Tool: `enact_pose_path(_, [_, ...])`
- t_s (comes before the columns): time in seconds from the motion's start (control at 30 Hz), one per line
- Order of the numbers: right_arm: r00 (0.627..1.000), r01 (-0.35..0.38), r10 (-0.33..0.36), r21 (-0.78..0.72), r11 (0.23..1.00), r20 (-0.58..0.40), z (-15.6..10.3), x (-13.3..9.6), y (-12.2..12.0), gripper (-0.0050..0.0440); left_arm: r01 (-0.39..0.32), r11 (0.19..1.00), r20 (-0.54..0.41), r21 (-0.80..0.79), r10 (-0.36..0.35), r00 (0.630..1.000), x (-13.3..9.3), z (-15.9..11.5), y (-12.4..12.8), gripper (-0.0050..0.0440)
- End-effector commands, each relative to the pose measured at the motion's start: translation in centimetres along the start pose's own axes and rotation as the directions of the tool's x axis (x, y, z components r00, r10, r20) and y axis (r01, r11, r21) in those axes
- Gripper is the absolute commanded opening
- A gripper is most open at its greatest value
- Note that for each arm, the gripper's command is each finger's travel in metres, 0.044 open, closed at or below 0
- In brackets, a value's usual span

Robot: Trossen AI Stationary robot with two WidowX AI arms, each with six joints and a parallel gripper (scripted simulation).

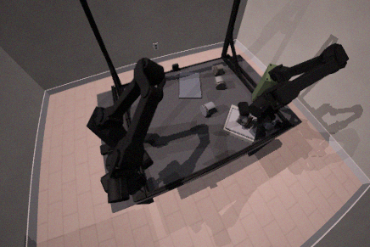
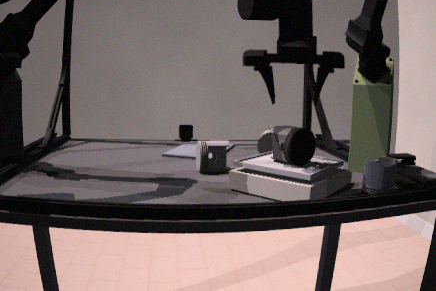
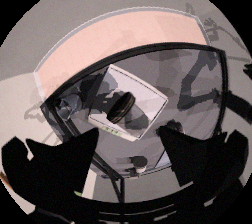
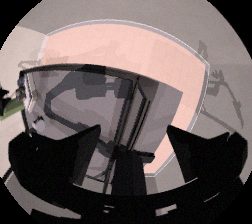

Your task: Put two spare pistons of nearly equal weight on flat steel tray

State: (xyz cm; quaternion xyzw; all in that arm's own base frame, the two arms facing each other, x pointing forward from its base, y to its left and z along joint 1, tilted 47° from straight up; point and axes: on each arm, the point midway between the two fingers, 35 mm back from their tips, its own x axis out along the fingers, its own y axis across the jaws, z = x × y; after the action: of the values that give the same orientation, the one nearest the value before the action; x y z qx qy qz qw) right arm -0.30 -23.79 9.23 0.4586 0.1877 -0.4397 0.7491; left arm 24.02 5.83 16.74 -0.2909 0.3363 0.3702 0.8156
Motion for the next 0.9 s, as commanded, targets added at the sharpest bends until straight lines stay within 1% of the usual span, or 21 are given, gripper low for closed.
enact_pose_path(0.0, [1.000, -0.005, 0.005, -0.001, 1.000, 0.000, 0.00, 0.00, 0.07, 0.0440, -0.006, 0.994, 0.019, 0.112, 0.004, 1.000, 0.04, -0.10, 0.04, 0.0378])
enact_pose_path(0.17, [1.000, -0.005, 0.005, -0.001, 1.000, 0.000, 0.00, 0.00, 0.07, 0.0440, -0.015, 0.970, 0.043, 0.241, 0.005, 0.999, 0.04, -0.10, 0.04, 0.0378])
enact_pose_path(0.23, [1.000, -0.005, 0.005, -0.001, 1.000, 0.000, 0.00, 0.00, 0.07, 0.0440, -0.015, 0.970, 0.043, 0.241, 0.005, 0.999, 0.04, -0.10, 0.04, 0.0378])
enact_pose_path(0.33, [1.000, -0.005, 0.005, -0.001, 1.000, 0.000, 0.00, 0.00, 0.07, 0.0440, -0.022, 0.948, 0.057, 0.317, 0.004, 0.998, 0.04, -0.10, 0.04, 0.0378])
enact_pose_path(0.53, [1.000, -0.005, 0.005, -0.001, 1.000, 0.000, 0.00, 0.00, 0.07, 0.0440, -0.038, 0.887, 0.085, 0.461, -0.002, 0.996, 0.04, -0.10, 0.04, 0.0378])
enact_pose_path(0.73, [1.000, -0.005, 0.005, -0.001, 1.000, 0.000, 0.00, 0.00, 0.07, 0.0440, -0.057, 0.803, 0.111, 0.593, -0.011, 0.994, 0.04, -0.10, 0.04, 0.0378])
enact_pose_path(0.8, [1.000, -0.005, 0.005, -0.001, 1.000, 0.000, 0.00, 0.00, 0.07, 0.0440, -0.057, 0.803, 0.111, 0.593, -0.011, 0.994, 0.04, -0.10, 0.04, 0.0378])
enact_pose_path(0.87, [1.000, -0.005, 0.005, -0.001, 1.000, 0.000, 0.00, 0.00, 0.07, 0.0440, -0.064, 0.771, 0.119, 0.633, -0.015, 0.993, 0.04, -0.10, 0.04, 0.0378])
